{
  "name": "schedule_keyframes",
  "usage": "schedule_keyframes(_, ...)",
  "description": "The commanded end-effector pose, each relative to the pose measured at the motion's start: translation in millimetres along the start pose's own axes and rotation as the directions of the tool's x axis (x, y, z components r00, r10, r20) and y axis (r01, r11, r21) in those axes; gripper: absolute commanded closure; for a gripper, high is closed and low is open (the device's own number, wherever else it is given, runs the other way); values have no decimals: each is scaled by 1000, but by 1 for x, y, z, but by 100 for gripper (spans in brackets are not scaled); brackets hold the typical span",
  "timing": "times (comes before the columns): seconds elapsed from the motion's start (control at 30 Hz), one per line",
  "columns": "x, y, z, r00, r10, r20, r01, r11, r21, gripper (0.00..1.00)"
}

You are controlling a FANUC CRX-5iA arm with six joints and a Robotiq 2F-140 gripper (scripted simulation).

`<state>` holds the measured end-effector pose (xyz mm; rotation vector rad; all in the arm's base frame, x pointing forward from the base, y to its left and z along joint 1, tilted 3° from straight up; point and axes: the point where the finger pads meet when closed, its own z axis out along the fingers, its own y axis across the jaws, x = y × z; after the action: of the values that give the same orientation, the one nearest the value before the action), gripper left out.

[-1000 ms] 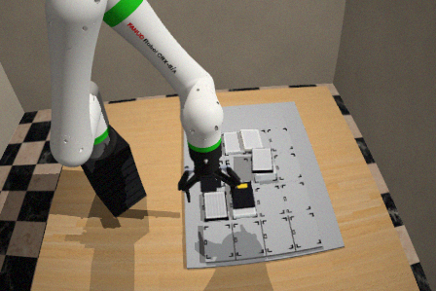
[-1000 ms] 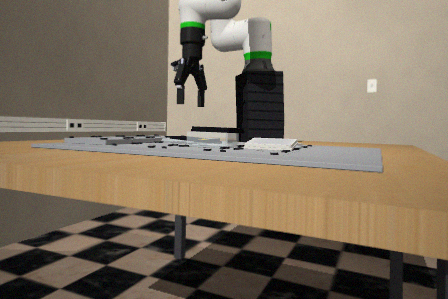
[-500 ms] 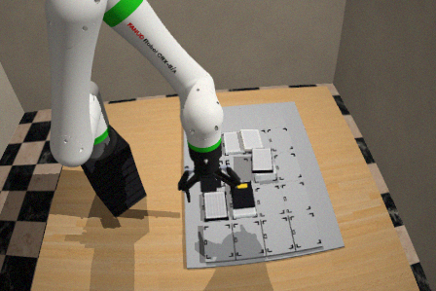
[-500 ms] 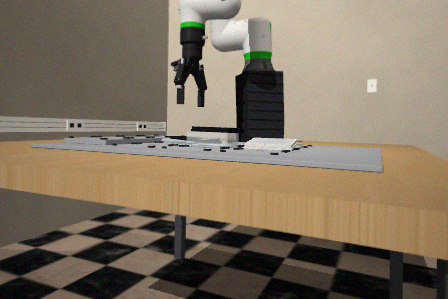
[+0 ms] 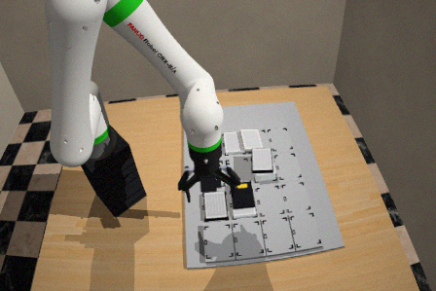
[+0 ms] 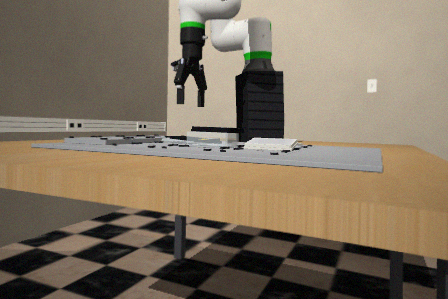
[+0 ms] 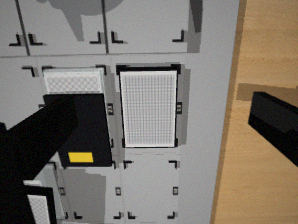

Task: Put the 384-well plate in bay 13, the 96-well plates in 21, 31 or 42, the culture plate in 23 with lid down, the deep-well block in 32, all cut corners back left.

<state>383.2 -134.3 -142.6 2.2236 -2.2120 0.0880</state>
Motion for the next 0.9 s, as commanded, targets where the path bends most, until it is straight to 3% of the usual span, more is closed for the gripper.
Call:
schedule_keyframes(0.0,0,-1,0,1000,0,0,0,1000,1,0)
schedule_keyframes(0.87,0,-89,-1,1000,0,0,0,1000,2,0)
